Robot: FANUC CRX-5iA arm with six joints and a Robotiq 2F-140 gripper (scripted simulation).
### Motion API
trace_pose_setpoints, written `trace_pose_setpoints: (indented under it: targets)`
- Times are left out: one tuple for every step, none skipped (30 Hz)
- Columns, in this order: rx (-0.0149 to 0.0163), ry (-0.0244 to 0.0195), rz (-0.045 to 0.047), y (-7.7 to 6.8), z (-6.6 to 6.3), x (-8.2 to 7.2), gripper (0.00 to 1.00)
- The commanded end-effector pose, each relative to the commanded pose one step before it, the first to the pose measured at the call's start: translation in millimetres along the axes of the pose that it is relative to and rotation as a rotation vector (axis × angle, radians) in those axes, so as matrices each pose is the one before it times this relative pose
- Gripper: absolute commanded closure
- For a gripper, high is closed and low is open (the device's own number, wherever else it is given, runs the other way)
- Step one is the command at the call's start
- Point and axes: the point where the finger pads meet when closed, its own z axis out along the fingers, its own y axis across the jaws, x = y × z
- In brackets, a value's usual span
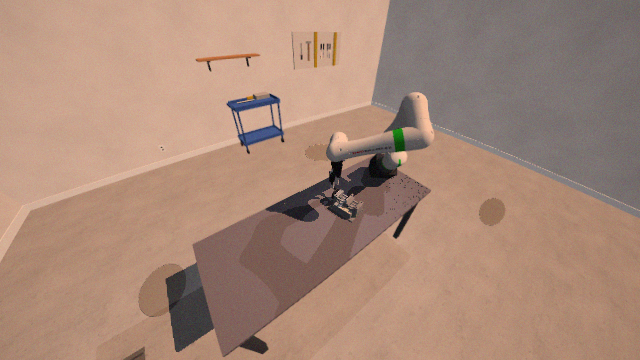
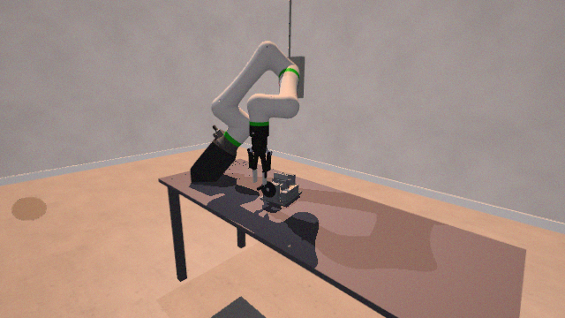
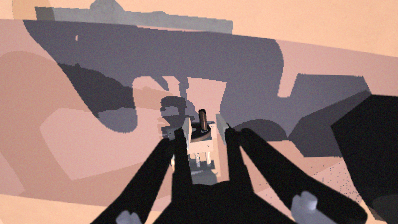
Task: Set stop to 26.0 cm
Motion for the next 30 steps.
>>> trace_pose_setpoints:
  targets:
    - [0.00044,0.00052,-0.00002,-0.25,12.53,0.36,0.67]
    - [0.00001,0.00000,0.00000,0.00,3.53,0.00,0.67]
    - [0.00000,0.00000,0.00000,0.00,3.40,0.00,0.67]
    - [0.00000,0.00000,0.00000,0.00,0.00,0.00,0.67]
    - [0.00000,0.00000,0.00000,0.00,0.00,0.00,0.67]
    - [0.00000,0.00000,0.00000,0.00,3.24,0.00,0.67]
    - [0.00000,0.00000,0.00000,0.00,3.04,0.00,0.67]
    - [0.00000,0.00000,0.00000,0.00,2.81,0.00,0.67]
    - [-0.00001,0.00000,0.00000,0.00,2.54,0.00,0.67]
    - [0.00001,0.00000,0.00000,0.00,2.25,0.00,0.67]
    - [0.00000,0.00000,0.00000,0.00,1.94,0.00,0.67]
    - [0.00000,0.00000,0.00000,0.00,1.63,0.00,0.67]
    - [0.00000,0.00000,0.00000,0.00,1.32,0.00,0.67]
    - [0.00000,0.00000,0.00000,0.00,1.01,0.00,0.67]
    - [0.00000,0.00000,0.00000,0.00,0.72,0.00,0.67]
    - [0.00000,0.00000,0.00000,0.00,0.46,0.00,0.67]
    - [0.00000,0.00000,0.00000,0.00,0.25,0.00,0.67]
    - [0.00000,0.00000,0.00000,0.00,0.10,0.00,0.67]
    - [0.00000,0.00000,0.00000,0.00,0.01,0.00,0.67]
    - [0.00000,0.00000,0.00000,0.00,0.00,0.00,0.67]
    - [0.00000,0.00000,0.00000,0.00,0.00,0.00,0.67]
    - [0.00000,0.00000,0.00000,0.00,0.00,0.00,0.67]
    - [0.00000,0.00000,0.00000,0.00,0.00,0.00,0.67]
    - [0.00000,0.00000,0.00000,0.00,0.00,0.00,0.67]
    - [0.00000,0.00000,0.00000,0.00,0.00,0.00,0.67]
    - [0.00000,0.00000,0.00000,0.00,0.00,0.00,0.67]
    - [0.00000,0.00000,0.00000,0.00,0.00,0.00,0.67]
    - [0.00000,0.00000,0.00000,0.00,0.00,0.00,0.67]
    - [0.00000,0.00000,0.00000,0.00,0.00,0.00,0.67]
    - [0.00000,0.00000,0.00000,0.00,0.00,0.00,0.67]
